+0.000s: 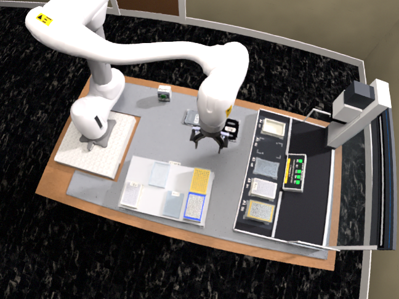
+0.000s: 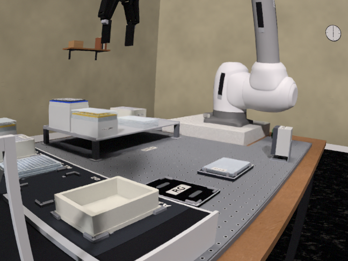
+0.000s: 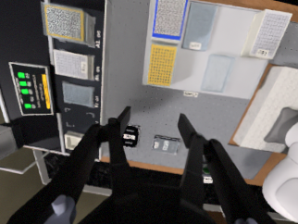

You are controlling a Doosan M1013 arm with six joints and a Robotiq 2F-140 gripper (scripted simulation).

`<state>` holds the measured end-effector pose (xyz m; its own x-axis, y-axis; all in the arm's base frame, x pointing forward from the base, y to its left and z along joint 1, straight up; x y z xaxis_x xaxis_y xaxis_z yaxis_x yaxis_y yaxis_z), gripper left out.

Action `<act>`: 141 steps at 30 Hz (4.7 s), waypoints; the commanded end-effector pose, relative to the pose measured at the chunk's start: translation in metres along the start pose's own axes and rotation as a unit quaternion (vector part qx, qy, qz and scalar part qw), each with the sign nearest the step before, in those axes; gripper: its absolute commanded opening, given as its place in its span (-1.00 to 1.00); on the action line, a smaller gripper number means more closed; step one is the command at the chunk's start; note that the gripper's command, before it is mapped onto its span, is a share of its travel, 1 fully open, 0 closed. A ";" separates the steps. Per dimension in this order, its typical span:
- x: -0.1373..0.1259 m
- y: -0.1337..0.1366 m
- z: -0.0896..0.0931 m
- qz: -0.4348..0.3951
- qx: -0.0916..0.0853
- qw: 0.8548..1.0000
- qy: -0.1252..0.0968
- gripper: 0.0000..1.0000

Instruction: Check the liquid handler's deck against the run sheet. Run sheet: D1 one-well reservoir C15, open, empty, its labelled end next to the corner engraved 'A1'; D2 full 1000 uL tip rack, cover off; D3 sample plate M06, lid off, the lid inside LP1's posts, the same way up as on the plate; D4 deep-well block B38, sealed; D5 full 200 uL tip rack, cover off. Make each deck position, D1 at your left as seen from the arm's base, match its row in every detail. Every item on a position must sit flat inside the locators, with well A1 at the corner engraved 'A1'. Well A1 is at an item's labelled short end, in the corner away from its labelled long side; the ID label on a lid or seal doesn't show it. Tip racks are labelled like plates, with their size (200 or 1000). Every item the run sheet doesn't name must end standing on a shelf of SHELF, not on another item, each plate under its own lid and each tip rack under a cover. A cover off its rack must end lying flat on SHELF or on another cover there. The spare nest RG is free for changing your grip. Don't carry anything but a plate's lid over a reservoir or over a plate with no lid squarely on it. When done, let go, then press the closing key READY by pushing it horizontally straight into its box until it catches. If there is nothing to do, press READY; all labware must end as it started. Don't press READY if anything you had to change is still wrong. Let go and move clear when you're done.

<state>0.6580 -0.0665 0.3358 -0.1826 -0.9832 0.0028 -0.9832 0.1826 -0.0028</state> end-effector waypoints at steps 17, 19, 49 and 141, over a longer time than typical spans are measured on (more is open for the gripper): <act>0.080 -0.014 -0.001 0.000 0.001 1.000 0.000 0.32; 0.090 -0.016 -0.001 0.000 0.001 1.000 0.000 0.32; 0.223 -0.039 -0.001 0.000 0.001 1.000 0.000 0.32; 0.227 -0.039 0.117 0.000 0.001 1.000 0.000 0.32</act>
<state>0.6553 -0.2971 0.2217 -0.1824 -0.9832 0.0024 -0.9832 0.1823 -0.0024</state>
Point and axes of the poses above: the point where the finger pads meet when closed, its own z axis out along the fingers, its own y axis across the jaws, x = y × z, the point moved 3 cm from there along -z, back along the fingers, and after that the axes turned 12 degrees about z, right-handed, at the moved point
